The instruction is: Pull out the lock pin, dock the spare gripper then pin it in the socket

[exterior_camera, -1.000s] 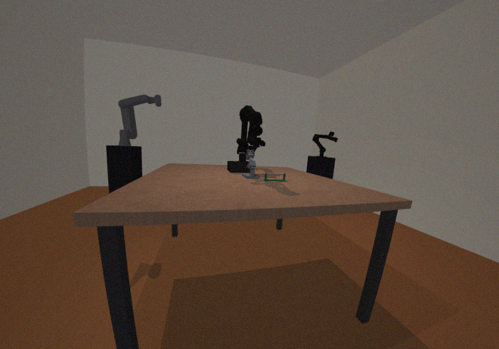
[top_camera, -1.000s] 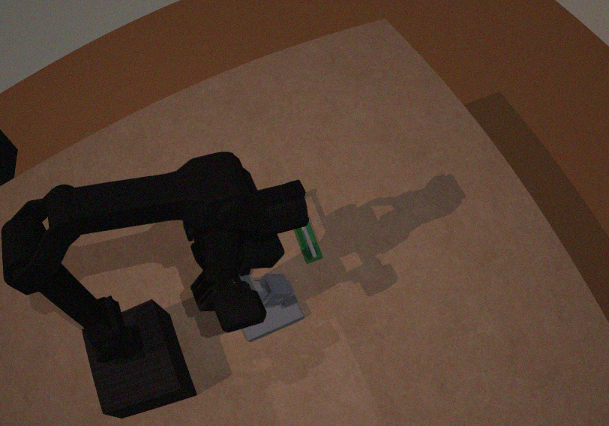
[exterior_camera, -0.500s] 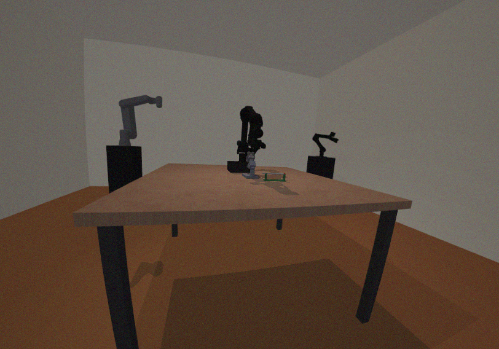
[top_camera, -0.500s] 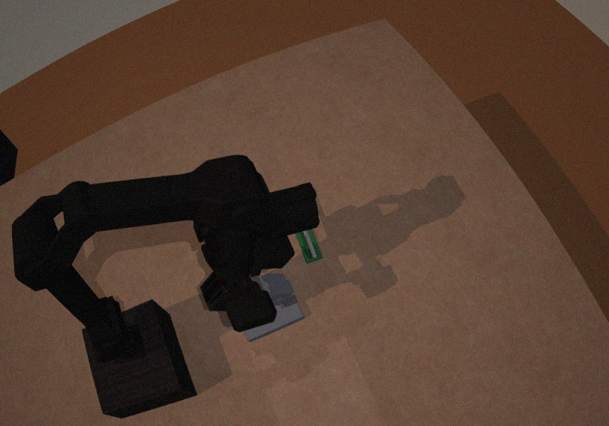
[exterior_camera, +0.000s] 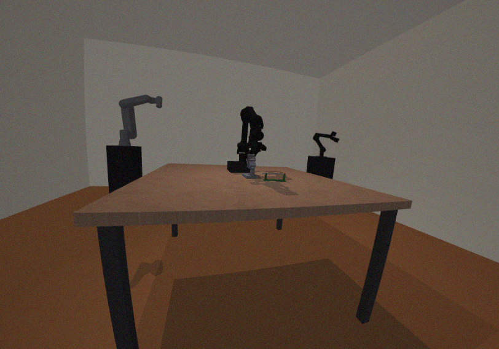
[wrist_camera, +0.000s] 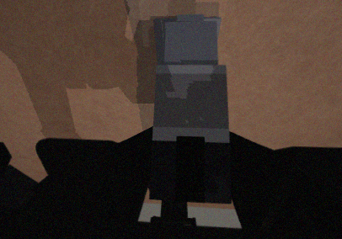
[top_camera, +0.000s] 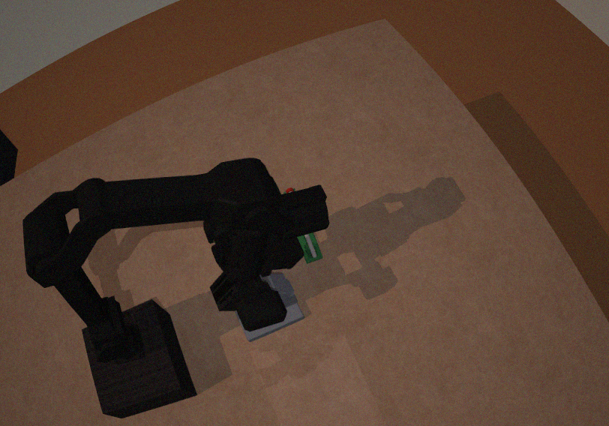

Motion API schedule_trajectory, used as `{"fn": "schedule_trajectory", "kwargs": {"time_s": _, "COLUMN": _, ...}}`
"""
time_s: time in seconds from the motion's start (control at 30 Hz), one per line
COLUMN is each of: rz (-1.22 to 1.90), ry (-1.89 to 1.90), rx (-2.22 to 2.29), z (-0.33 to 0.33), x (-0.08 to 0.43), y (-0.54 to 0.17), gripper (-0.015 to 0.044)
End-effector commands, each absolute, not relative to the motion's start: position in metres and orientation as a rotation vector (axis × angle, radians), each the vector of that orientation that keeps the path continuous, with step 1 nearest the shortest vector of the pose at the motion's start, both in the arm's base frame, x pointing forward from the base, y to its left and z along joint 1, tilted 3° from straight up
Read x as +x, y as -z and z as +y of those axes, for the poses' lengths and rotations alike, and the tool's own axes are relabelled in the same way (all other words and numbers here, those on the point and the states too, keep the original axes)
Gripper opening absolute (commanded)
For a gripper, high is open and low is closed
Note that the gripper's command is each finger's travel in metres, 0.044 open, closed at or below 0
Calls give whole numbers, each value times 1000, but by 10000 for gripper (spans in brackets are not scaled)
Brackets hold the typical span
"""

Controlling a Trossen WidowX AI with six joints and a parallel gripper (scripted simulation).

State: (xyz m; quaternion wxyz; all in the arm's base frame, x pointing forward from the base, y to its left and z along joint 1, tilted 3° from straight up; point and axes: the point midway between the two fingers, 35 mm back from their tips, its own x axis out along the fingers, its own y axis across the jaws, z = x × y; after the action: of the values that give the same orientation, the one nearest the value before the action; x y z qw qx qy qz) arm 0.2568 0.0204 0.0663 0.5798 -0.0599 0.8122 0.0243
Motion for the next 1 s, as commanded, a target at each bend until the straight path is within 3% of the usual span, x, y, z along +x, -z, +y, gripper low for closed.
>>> {"fn": "schedule_trajectory", "kwargs": {"time_s": 0.0, "rz": 1888, "ry": -57, "rx": -141, "z": 21, "x": 263, "y": -64, "gripper": 0}}
{"fn": "schedule_trajectory", "kwargs": {"time_s": 0.47, "rz": 1902, "ry": -57, "rx": -140, "z": 21, "x": 259, "y": -64, "gripper": 0}}
{"fn": "schedule_trajectory", "kwargs": {"time_s": 0.97, "rz": 1902, "ry": -57, "rx": -140, "z": 21, "x": 259, "y": -64, "gripper": 394}}
